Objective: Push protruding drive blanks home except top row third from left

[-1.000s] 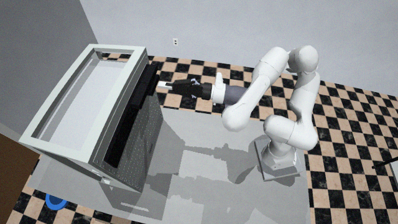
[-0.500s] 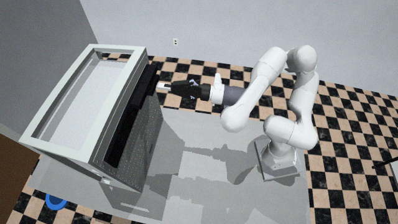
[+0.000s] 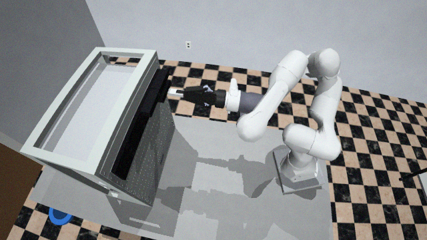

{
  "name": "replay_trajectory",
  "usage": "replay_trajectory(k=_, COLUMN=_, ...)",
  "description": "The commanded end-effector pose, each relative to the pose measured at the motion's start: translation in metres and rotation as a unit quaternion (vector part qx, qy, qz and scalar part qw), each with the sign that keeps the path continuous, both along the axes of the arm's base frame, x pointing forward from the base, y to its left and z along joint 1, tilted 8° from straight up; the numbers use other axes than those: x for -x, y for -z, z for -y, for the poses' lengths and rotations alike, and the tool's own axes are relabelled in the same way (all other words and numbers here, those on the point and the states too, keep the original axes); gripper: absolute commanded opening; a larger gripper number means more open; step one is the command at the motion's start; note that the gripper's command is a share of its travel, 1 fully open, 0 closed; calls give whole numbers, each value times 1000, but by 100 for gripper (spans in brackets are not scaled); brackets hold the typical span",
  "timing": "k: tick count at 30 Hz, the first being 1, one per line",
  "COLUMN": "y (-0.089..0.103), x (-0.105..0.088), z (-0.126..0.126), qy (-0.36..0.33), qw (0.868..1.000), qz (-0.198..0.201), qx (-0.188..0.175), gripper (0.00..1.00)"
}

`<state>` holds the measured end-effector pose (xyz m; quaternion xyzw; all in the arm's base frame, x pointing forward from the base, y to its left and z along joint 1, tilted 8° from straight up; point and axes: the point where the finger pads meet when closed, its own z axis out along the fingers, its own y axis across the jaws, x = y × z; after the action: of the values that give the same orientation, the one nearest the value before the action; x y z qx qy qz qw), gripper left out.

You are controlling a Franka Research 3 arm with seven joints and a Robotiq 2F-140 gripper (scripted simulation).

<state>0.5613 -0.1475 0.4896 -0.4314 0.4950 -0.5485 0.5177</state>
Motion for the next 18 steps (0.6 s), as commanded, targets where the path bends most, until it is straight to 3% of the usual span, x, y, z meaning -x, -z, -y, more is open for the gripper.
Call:
replay_trajectory(k=1, y=0, x=0, z=2, qy=2, qw=1000, qz=1, qx=1, gripper=0)
replay_trajectory(k=18, y=-1, x=0, z=3, qy=2, qw=1000, qz=1, qx=1, gripper=0)
